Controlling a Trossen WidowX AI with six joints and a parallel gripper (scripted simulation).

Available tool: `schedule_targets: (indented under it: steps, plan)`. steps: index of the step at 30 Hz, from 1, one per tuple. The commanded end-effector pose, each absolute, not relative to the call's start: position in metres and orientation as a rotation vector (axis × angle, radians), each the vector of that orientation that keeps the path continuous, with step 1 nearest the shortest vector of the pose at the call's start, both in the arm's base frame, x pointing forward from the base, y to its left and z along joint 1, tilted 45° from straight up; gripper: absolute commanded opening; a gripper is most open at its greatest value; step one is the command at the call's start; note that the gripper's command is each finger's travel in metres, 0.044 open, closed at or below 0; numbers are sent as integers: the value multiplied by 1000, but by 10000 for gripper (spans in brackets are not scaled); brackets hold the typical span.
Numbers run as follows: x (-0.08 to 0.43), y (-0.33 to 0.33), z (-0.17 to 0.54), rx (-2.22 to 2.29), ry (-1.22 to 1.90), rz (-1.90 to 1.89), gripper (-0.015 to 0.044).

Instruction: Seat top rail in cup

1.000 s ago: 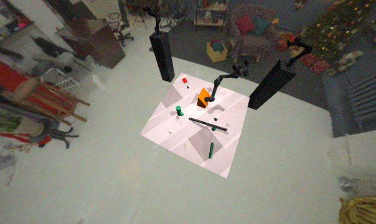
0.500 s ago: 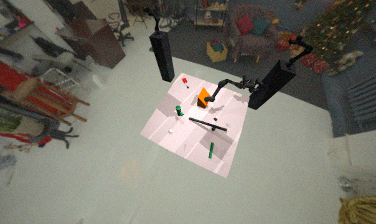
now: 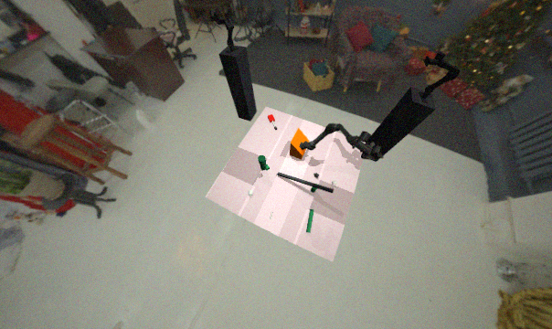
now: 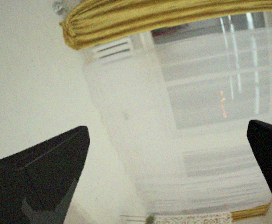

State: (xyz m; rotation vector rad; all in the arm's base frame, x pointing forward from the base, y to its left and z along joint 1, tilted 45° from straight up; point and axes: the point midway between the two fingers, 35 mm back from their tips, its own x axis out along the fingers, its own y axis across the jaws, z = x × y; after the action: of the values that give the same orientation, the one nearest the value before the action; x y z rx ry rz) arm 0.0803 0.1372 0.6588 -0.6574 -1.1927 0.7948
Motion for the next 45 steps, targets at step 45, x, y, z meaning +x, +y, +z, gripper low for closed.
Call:
schedule_targets:
  steps: [45]
  plan:
    - [318, -136, 101, 668, 921, 301, 440]
